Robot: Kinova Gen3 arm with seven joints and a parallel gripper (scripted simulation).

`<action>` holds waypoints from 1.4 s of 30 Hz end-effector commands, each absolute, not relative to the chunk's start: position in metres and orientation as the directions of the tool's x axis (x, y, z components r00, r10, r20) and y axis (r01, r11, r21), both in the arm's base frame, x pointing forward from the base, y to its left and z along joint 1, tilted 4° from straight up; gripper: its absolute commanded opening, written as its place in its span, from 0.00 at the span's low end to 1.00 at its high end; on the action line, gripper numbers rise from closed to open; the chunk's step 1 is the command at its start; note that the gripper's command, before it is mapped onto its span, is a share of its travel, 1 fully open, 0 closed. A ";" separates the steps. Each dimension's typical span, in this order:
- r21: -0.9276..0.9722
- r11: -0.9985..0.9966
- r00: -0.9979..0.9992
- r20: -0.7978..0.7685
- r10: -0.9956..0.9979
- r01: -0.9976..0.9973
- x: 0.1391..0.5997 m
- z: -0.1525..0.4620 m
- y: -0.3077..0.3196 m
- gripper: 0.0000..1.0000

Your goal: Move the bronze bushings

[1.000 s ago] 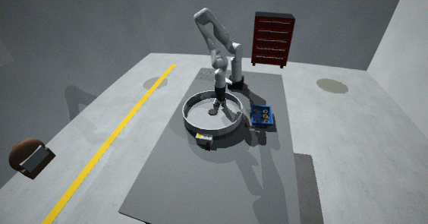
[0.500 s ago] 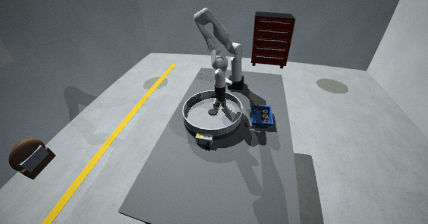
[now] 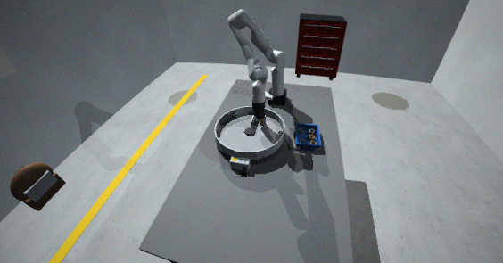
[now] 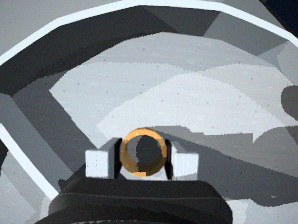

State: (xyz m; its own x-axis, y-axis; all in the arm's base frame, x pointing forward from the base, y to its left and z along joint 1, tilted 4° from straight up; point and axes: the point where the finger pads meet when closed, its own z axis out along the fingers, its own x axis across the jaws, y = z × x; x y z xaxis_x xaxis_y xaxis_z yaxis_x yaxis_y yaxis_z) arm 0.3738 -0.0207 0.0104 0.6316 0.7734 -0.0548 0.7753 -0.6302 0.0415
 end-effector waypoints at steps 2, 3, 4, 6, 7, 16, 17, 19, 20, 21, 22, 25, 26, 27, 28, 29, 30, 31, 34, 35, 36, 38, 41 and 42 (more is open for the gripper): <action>0.042 -0.637 0.638 -0.052 0.768 0.770 0.374 0.010 -0.019 0.00; 0.042 -0.637 0.638 -0.052 0.768 0.770 0.374 0.009 -0.019 0.00; 0.042 -0.637 0.638 -0.052 0.768 0.770 0.374 0.009 -0.019 0.00; 0.042 -0.637 0.638 -0.052 0.768 0.770 0.374 0.009 -0.019 0.00; 0.042 -0.637 0.638 -0.053 0.768 0.770 0.374 0.009 -0.019 0.00; 0.042 -0.637 0.638 -0.053 0.768 0.770 0.374 0.006 -0.019 0.00; 0.042 -0.637 0.639 -0.054 0.768 0.770 0.374 0.006 -0.019 0.00; 0.042 -0.638 0.639 -0.055 0.767 0.769 0.374 0.006 -0.020 0.00; 0.042 -0.638 0.639 -0.055 0.767 0.769 0.374 0.005 -0.020 0.00; 0.042 -0.638 0.639 -0.056 0.767 0.769 0.373 0.005 -0.020 0.00; 0.042 -0.638 0.639 -0.056 0.767 0.769 0.373 0.005 -0.020 0.00; 0.042 -0.638 0.639 -0.057 0.767 0.769 0.373 0.005 -0.020 0.00; 0.042 -0.638 0.639 -0.057 0.767 0.769 0.373 0.005 -0.020 0.00; 0.042 -0.638 0.639 -0.057 0.767 0.769 0.373 0.005 -0.020 0.00; 0.042 -0.638 0.639 -0.057 0.767 0.769 0.373 0.005 -0.020 0.00; 0.042 -0.638 0.639 -0.057 0.767 0.769 0.373 0.005 -0.020 0.00; 0.042 -0.638 0.639 -0.057 0.767 0.769 0.373 0.005 -0.020 0.00; 0.042 -0.638 0.639 -0.057 0.767 0.769 0.373 0.005 -0.021 0.00; 0.042 -0.638 0.639 -0.057 0.767 0.769 0.373 0.005 -0.021 0.00; 0.042 -0.638 0.639 -0.058 0.767 0.769 0.373 0.005 -0.021 0.00; 0.042 -0.638 0.639 -0.057 0.767 0.769 0.373 0.005 -0.021 0.00; 0.042 -0.638 0.639 -0.057 0.767 0.769 0.373 0.005 -0.021 0.00; 0.042 -0.638 0.639 -0.057 0.767 0.769 0.373 0.005 -0.021 0.00; 0.042 -0.638 0.639 -0.057 0.767 0.769 0.373 0.005 -0.021 0.00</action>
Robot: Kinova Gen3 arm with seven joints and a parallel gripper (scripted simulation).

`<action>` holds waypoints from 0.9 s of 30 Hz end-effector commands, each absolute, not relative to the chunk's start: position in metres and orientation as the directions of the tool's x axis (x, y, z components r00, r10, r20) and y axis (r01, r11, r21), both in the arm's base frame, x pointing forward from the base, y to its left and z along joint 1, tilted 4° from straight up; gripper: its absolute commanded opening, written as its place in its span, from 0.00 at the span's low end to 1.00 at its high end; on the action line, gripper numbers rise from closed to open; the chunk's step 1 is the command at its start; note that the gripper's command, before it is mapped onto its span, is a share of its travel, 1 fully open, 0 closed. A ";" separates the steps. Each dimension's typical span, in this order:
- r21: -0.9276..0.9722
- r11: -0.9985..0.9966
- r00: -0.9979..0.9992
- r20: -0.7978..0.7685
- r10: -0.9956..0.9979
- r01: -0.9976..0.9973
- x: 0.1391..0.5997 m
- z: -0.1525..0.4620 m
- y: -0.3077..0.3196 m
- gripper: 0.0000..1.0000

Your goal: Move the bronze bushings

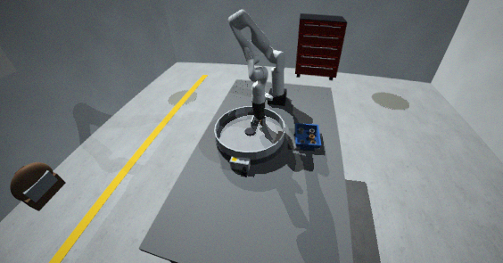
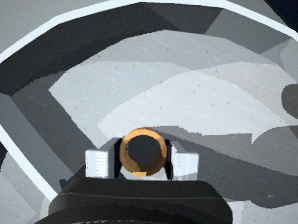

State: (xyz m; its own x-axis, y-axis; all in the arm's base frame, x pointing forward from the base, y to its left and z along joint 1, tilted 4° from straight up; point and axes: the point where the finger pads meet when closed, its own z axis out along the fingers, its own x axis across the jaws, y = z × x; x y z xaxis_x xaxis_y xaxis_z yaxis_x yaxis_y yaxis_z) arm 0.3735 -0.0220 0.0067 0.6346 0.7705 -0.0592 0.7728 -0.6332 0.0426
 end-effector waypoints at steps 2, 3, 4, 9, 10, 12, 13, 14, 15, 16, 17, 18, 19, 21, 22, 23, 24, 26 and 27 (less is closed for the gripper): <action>0.042 -0.638 0.639 -0.057 0.767 0.769 0.373 0.005 -0.021 0.00; 0.042 -0.638 0.639 -0.057 0.767 0.769 0.373 0.005 -0.021 0.00; 0.042 -0.638 0.639 -0.057 0.767 0.769 0.373 0.005 -0.021 0.00; 0.042 -0.638 0.639 -0.057 0.767 0.769 0.373 0.005 -0.021 0.00; 0.042 -0.638 0.639 -0.057 0.767 0.769 0.373 0.005 -0.021 0.00; 0.042 -0.638 0.639 -0.057 0.767 0.769 0.373 0.005 -0.021 0.00; 0.042 -0.638 0.639 -0.057 0.767 0.769 0.373 0.005 -0.021 0.00; 0.042 -0.638 0.639 -0.057 0.767 0.769 0.373 0.005 -0.021 0.00; 0.042 -0.638 0.639 -0.057 0.767 0.769 0.373 0.005 -0.021 0.00; 0.042 -0.638 0.639 -0.057 0.767 0.769 0.373 0.005 -0.021 0.00; 0.042 -0.638 0.639 -0.057 0.767 0.769 0.373 0.005 -0.021 0.00; 0.042 -0.638 0.639 -0.057 0.767 0.769 0.373 0.005 -0.021 0.00; 0.042 -0.638 0.639 -0.057 0.767 0.769 0.373 0.005 -0.020 0.00; 0.042 -0.638 0.639 -0.057 0.767 0.769 0.374 0.005 -0.020 0.00; 0.043 -0.638 0.640 -0.057 0.767 0.769 0.374 0.005 -0.020 0.00; 0.043 -0.638 0.640 -0.057 0.767 0.769 0.374 0.005 -0.019 0.00; 0.043 -0.638 0.640 -0.056 0.766 0.769 0.375 0.005 -0.019 0.00; 0.043 -0.638 0.640 -0.056 0.766 0.768 0.375 0.005 -0.019 0.00; 0.043 -0.639 0.640 -0.056 0.766 0.768 0.375 0.005 -0.019 0.00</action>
